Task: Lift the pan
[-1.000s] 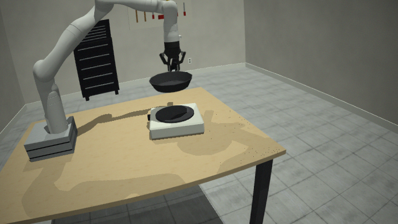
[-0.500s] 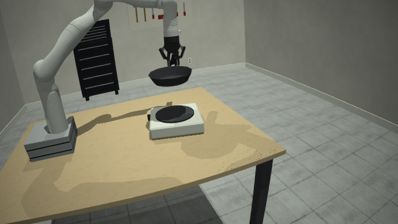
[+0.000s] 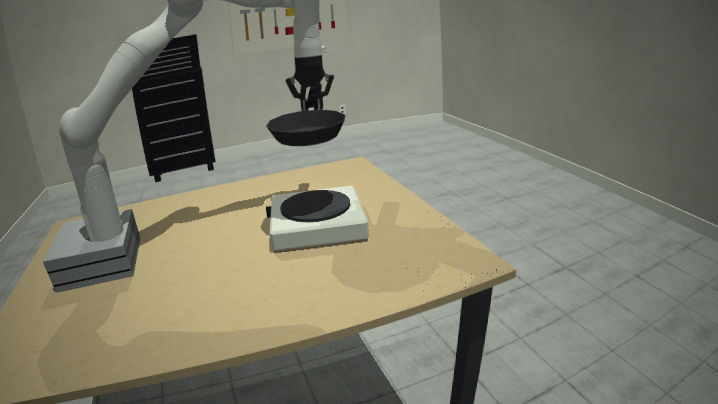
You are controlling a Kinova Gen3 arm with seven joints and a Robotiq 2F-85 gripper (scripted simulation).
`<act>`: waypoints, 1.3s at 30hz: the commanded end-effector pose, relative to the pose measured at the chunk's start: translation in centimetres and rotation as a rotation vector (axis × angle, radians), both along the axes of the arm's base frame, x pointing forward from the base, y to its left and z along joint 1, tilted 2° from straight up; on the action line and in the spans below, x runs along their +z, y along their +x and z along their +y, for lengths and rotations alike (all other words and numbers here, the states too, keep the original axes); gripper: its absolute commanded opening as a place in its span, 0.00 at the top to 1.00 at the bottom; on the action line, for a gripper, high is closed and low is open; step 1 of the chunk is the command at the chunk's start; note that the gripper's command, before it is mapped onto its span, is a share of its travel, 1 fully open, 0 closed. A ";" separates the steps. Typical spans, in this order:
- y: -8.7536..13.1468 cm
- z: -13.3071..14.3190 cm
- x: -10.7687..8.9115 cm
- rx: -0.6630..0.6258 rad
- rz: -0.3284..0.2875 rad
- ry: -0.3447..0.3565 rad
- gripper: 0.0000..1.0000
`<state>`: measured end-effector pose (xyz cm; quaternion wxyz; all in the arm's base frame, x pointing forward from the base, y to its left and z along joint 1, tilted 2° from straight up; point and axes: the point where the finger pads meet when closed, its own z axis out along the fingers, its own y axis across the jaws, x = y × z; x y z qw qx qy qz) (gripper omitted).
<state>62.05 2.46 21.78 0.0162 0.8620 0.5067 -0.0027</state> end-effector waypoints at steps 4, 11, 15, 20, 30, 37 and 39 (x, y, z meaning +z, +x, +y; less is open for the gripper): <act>0.2 0.0 0.9 0.001 -0.007 0.000 1.00; 0.1 0.0 2.0 0.001 -0.007 0.000 1.00; 0.1 0.0 2.6 0.001 -0.007 0.000 1.00; 0.1 0.0 3.1 0.000 -0.007 0.000 1.00; 0.1 0.1 4.3 0.000 -0.007 0.000 1.00; 0.1 0.1 4.9 0.000 -0.007 0.001 1.00; 0.1 0.1 5.1 0.000 -0.007 0.001 1.00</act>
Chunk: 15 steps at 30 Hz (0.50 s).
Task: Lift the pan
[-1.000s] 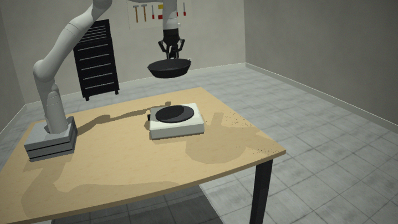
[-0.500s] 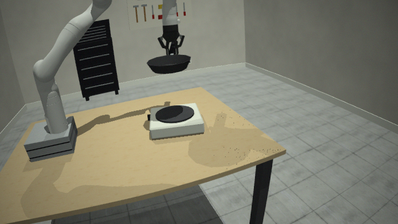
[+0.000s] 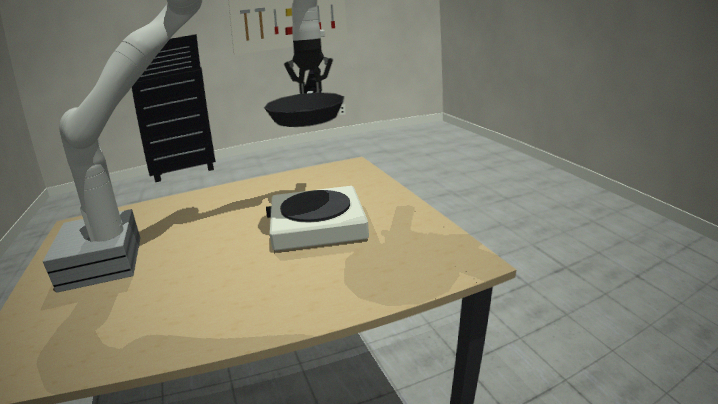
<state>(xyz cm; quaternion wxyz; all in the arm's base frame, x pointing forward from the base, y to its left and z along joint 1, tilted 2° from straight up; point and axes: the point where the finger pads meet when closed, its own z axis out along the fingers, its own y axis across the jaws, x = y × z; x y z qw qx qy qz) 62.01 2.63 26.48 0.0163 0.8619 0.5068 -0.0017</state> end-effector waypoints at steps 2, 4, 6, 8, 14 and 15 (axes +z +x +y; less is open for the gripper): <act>0.1 -0.1 0.6 0.000 -0.005 0.000 1.00; 0.1 0.0 0.8 0.000 -0.005 0.000 1.00; 0.1 0.0 1.0 0.000 -0.005 0.000 1.00; 0.1 0.0 1.1 0.000 -0.005 0.000 1.00; 0.1 0.0 1.5 0.000 -0.005 0.000 1.00; 0.1 0.0 1.5 0.000 -0.005 0.000 1.00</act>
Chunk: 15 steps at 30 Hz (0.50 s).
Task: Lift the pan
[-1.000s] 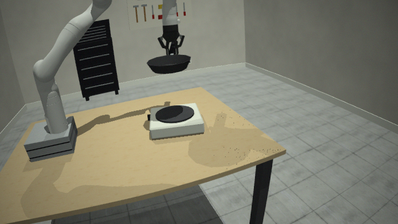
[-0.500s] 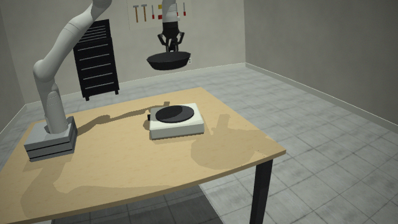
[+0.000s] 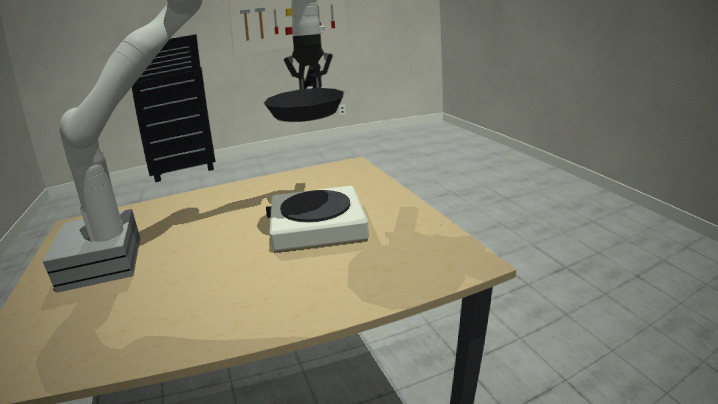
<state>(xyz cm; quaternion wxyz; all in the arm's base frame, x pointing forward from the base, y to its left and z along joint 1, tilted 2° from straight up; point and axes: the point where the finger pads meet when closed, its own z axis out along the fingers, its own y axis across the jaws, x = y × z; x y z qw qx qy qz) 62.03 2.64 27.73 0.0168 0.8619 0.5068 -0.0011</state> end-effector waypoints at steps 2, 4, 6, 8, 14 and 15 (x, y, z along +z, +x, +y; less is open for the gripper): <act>0.0 0.0 0.4 0.000 -0.004 0.000 1.00; 0.0 0.0 0.6 0.000 -0.004 0.000 1.00; 0.0 0.0 0.7 0.000 -0.004 0.000 1.00; 0.0 0.0 0.8 0.000 -0.004 0.000 1.00; 0.0 0.0 1.1 0.000 -0.004 0.000 1.00; 0.0 0.0 1.1 0.000 -0.004 0.000 1.00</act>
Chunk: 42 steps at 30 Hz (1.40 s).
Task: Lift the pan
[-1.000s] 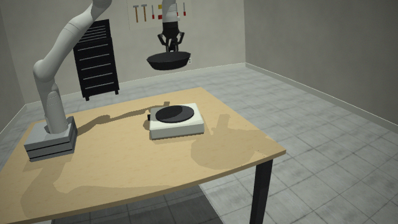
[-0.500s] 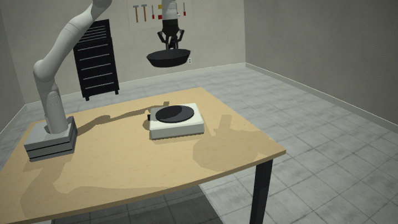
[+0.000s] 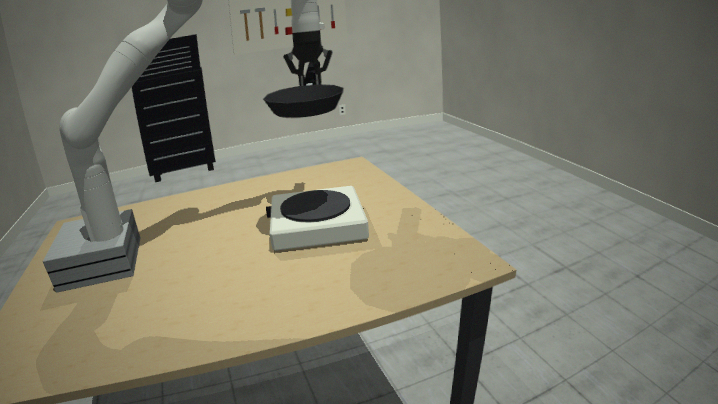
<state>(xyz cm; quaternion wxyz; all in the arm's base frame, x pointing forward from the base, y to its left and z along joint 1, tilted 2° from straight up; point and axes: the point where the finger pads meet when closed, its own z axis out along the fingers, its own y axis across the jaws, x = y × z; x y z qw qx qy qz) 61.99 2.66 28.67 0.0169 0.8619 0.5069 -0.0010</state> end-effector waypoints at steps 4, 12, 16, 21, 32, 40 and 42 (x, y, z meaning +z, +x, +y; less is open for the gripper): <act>0.0 0.0 0.4 0.000 -0.004 0.000 1.00; 0.0 0.0 0.7 0.000 -0.004 0.000 1.00; 0.0 0.0 0.8 0.000 -0.004 0.000 1.00; 0.0 0.0 0.9 0.000 -0.004 0.000 1.00; 0.0 0.0 1.0 0.000 -0.004 -0.001 1.00; 0.0 0.0 1.1 0.000 -0.004 -0.001 1.00; 0.0 0.0 1.1 0.000 -0.004 -0.001 1.00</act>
